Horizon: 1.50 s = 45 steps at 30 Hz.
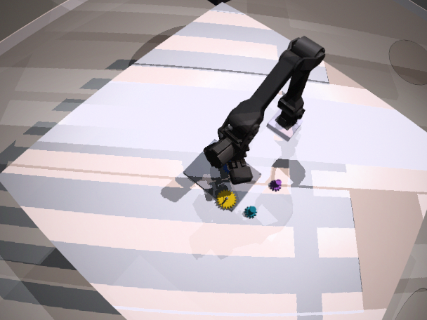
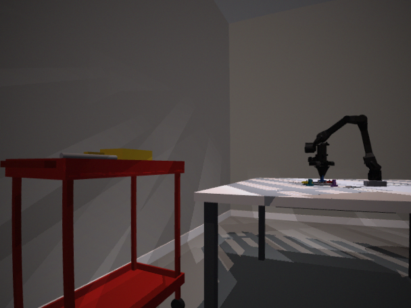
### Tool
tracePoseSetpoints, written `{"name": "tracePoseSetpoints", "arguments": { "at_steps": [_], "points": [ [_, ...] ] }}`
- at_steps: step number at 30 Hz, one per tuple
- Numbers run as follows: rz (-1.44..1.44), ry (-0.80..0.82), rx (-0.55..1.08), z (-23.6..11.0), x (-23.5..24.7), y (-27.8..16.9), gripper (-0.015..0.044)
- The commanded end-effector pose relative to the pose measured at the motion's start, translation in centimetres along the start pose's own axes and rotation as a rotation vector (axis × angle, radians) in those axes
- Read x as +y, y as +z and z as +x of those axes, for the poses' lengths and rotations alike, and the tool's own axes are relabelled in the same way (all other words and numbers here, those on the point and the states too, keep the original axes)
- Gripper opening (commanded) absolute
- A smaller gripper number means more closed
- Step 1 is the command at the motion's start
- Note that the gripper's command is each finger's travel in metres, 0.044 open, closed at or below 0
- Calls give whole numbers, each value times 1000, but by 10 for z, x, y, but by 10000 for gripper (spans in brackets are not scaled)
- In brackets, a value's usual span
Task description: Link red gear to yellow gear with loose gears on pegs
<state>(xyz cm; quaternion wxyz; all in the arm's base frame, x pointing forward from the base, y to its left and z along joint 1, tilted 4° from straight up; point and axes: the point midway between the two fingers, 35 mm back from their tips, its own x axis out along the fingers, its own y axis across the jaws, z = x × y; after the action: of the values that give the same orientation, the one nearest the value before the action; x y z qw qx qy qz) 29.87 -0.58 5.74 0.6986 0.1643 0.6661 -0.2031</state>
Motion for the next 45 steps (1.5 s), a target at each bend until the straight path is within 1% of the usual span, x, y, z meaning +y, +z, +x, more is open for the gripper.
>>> {"name": "tracePoseSetpoints", "arguments": {
  "at_steps": [1, 4, 10, 28, 35, 45],
  "points": [
    [102, -5, 5, 2, -1, 0, 0],
    [156, -5, 5, 2, -1, 0, 0],
    [96, -5, 5, 3, 0, 1, 0],
    [-346, -4, 6, 5, -1, 0, 0],
    [-269, -4, 6, 6, 0, 0, 0],
    [-7, -4, 6, 7, 0, -1, 0]
  ]
}}
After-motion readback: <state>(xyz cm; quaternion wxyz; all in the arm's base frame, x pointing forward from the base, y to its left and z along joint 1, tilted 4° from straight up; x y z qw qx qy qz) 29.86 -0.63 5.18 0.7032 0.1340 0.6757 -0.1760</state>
